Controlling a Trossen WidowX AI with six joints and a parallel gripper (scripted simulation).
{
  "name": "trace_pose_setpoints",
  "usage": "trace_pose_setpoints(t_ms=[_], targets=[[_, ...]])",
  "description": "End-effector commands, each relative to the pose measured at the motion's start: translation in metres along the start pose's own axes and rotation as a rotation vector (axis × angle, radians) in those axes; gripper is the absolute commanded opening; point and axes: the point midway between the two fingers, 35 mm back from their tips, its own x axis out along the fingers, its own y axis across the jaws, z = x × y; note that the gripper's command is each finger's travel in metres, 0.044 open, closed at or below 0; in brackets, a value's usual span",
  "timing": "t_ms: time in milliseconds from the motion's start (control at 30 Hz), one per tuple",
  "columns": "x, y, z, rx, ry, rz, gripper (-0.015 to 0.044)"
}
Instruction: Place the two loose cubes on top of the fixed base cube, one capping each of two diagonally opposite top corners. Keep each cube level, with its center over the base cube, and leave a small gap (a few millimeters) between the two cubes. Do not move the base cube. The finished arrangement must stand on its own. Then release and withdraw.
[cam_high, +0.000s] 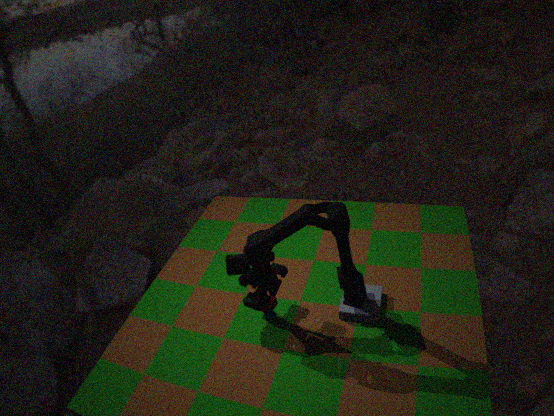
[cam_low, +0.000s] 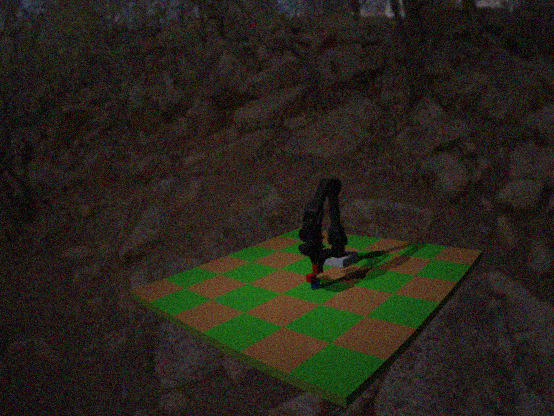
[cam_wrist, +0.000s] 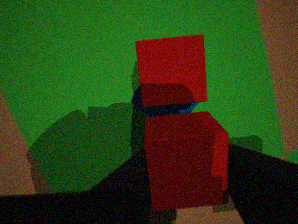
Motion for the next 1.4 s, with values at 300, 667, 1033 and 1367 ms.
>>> trace_pose_setpoints(t_ms=[300, 667, 1033, 1367], targets=[[0.026, 0.001, 0.001, -0.006, 0.002, 0.001, 0.0105], [0.029, 0.001, 0.0, -0.01, 0.002, 0.001, 0.0105], [0.029, 0.001, 0.0, -0.011, 0.002, 0.001, 0.0105], [0.029, 0.001, 0.0, -0.011, 0.002, 0.001, 0.0205]])
